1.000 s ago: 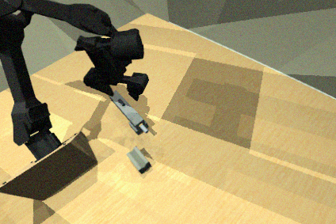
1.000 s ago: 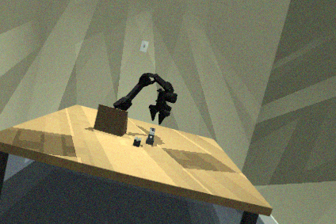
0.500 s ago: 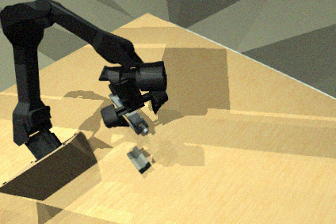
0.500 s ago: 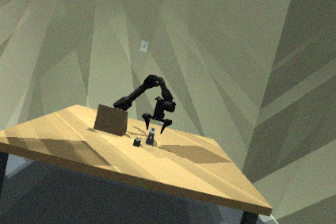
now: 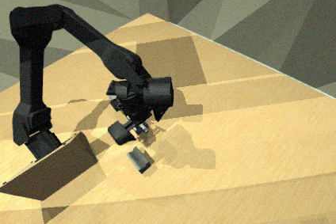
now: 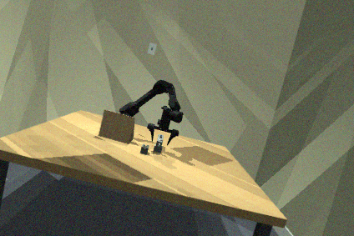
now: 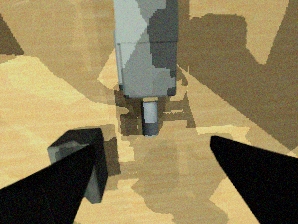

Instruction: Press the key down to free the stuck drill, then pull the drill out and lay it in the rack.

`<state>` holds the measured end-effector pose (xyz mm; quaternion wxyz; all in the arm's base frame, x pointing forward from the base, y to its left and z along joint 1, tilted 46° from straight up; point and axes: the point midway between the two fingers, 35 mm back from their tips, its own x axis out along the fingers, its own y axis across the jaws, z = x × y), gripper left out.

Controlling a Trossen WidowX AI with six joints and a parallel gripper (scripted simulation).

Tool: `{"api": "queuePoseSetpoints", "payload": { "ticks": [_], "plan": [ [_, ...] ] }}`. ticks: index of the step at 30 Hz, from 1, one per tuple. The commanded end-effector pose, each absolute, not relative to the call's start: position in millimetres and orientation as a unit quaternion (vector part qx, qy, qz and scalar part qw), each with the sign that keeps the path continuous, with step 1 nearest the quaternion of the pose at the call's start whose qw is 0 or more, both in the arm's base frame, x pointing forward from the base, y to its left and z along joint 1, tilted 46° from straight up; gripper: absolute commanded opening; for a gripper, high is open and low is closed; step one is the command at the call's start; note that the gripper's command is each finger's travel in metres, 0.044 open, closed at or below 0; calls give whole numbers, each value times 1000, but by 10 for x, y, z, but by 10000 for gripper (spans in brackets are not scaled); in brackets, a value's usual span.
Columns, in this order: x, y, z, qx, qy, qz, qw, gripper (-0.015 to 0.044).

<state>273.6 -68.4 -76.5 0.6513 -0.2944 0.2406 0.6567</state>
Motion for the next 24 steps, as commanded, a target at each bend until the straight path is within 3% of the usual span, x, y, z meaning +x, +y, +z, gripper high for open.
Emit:
{"api": "queuePoseSetpoints", "payload": {
  "ticks": [1,24],
  "plan": [
    [2727,-688,-786,-297,240,658,648,440],
    [2737,-407,-946,-297,240,658,649,440]
  ]
}}
